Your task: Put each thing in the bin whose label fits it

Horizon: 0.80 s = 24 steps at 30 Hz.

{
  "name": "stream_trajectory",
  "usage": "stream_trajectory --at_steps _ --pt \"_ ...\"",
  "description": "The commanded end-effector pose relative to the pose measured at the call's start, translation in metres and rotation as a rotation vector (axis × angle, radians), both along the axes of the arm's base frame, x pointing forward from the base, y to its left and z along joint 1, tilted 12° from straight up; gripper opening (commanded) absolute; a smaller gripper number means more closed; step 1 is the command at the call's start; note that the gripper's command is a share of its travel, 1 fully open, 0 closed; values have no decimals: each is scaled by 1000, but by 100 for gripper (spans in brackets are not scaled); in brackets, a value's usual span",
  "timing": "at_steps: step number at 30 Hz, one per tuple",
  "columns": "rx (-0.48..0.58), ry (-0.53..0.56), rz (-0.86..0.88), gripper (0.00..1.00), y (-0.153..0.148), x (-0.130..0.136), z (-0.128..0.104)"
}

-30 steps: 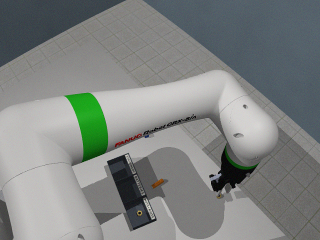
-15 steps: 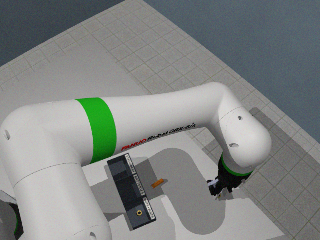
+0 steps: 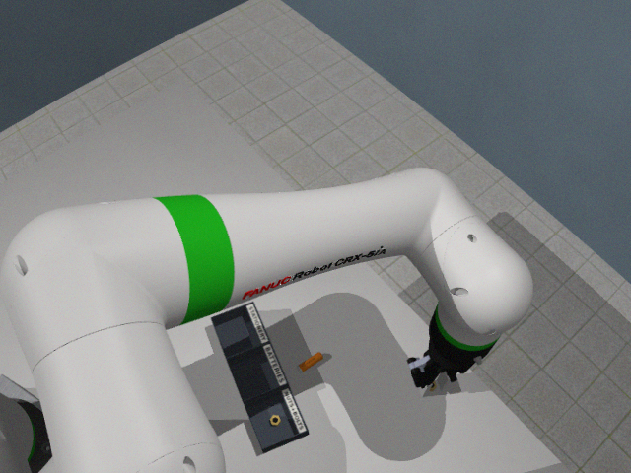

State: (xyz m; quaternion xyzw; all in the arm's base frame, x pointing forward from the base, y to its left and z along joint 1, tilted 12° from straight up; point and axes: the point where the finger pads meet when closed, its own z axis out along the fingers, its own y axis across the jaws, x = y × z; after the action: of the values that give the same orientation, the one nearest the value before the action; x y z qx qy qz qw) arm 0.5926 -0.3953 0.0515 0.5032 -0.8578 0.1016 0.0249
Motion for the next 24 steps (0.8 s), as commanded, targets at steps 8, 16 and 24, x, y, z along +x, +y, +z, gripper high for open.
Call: stream_trajectory --at_steps 8,16,24 --pt "0 0 0 16 0 0 0" --pt "0 0 0 16 0 0 0" --pt "0 0 0 16 0 0 0"
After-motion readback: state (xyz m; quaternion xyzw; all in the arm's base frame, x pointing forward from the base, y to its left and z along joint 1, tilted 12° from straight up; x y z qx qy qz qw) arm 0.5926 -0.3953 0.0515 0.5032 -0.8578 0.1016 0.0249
